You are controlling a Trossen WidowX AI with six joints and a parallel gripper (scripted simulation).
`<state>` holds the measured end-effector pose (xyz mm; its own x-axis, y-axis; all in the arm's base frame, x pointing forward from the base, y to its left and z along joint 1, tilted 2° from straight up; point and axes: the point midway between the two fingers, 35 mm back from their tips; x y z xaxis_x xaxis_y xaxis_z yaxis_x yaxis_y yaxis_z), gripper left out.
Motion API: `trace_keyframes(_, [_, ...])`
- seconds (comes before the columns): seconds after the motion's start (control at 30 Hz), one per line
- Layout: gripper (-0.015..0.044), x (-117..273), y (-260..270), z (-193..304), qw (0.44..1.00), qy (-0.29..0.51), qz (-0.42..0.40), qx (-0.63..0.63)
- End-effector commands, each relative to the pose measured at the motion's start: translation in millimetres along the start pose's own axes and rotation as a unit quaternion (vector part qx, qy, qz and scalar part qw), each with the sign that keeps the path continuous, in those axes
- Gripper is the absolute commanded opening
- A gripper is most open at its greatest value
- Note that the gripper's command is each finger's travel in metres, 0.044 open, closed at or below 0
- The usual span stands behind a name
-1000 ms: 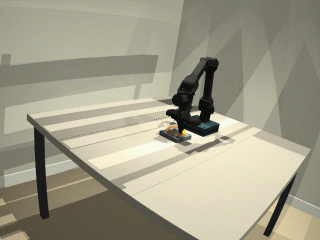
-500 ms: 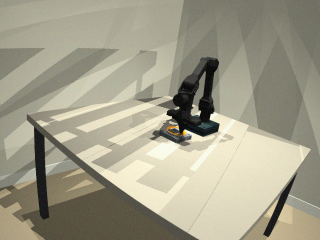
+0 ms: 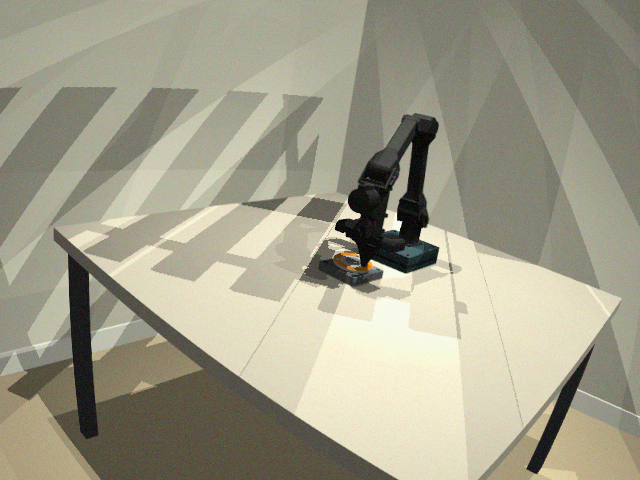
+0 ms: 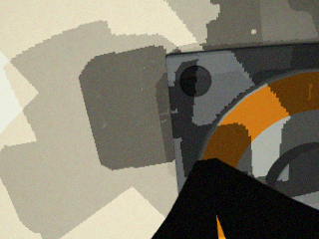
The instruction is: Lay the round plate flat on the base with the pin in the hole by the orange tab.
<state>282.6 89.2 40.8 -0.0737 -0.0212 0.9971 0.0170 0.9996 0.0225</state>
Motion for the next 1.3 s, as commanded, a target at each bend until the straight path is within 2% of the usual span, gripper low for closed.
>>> trace_keyframes(0.0, [0.0, -2.6, 0.1, 7.0, 1.0, 0.009, 0.001, 0.0])
trace_keyframes(1.27, [0.0, -1.0, -0.2, 21.7, 1.0, 0.01, 0.001, 0.0])
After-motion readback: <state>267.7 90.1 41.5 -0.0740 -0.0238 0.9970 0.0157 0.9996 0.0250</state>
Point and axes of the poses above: the point midway between the two fingers, 35 mm back from their tips, its own x axis back along the fingers, its own y axis across the jaws, z = x × y, and after that the axes turned 9 degrees about -x, right-handed
